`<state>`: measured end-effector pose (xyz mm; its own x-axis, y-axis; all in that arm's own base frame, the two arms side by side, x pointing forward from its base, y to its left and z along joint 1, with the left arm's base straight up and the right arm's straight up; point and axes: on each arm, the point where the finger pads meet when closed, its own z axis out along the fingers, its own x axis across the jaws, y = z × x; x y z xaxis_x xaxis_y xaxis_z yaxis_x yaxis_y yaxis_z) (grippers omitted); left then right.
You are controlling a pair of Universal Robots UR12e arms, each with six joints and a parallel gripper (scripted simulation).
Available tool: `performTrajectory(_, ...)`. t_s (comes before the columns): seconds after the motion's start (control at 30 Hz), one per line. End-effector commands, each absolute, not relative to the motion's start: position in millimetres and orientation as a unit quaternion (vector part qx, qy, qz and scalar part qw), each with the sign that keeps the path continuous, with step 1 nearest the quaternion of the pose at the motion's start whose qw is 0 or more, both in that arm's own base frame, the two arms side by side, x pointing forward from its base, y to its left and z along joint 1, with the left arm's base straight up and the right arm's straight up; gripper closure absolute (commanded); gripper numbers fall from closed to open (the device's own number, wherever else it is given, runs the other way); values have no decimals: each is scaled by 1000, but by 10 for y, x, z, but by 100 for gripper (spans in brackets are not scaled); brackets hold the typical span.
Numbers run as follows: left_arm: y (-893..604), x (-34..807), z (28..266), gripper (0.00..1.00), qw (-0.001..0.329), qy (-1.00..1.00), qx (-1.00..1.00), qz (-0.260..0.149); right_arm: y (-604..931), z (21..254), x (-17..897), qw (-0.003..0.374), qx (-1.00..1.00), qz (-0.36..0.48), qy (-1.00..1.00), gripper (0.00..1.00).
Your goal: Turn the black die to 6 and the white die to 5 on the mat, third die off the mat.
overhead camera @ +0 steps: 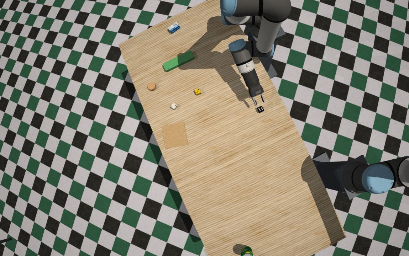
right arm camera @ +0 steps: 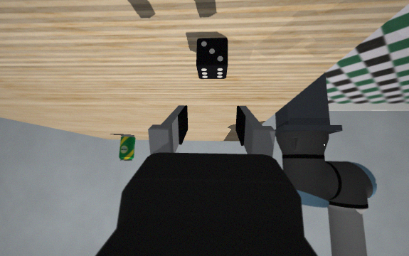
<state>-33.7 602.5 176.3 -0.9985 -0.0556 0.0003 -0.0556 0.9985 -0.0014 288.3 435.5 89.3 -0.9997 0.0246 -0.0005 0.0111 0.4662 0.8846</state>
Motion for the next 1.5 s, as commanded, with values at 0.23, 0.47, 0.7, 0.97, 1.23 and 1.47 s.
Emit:
performTrajectory(0.23, 6031, -336, 1770, 0, 0, -1000, 28, 0, 4358, 1053, 2885, 6, 10, 515, 857, 13)
performTrajectory(0.47, 6031, -336, 1770, 0, 0, -1000, 28, 0, 4361, 1053, 2885, 6, 10, 514, 858, 13)
performTrajectory(0.7, 6031, -336, 1770, 0, 0, -1000, 28, 0, 4374, 1054, 2887, 6, 10, 507, 862, 13)
performTrajectory(0.97, 6031, -336, 1770, 0, 0, -1000, 28, 0, 4402, 1061, 2887, 5, 11, 482, 876, 13)
performTrajectory(1.23, 6031, -336, 1770, 0, 0, -1000, 28, 0, 4419, 1074, 2880, 5, 10, 450, 893, 13)
performTrajectory(1.47, 6031, -336, 1770, 0, 0, -1000, 28, 0, 4469, 1107, 2883, 5, 11, 401, 916, 13)
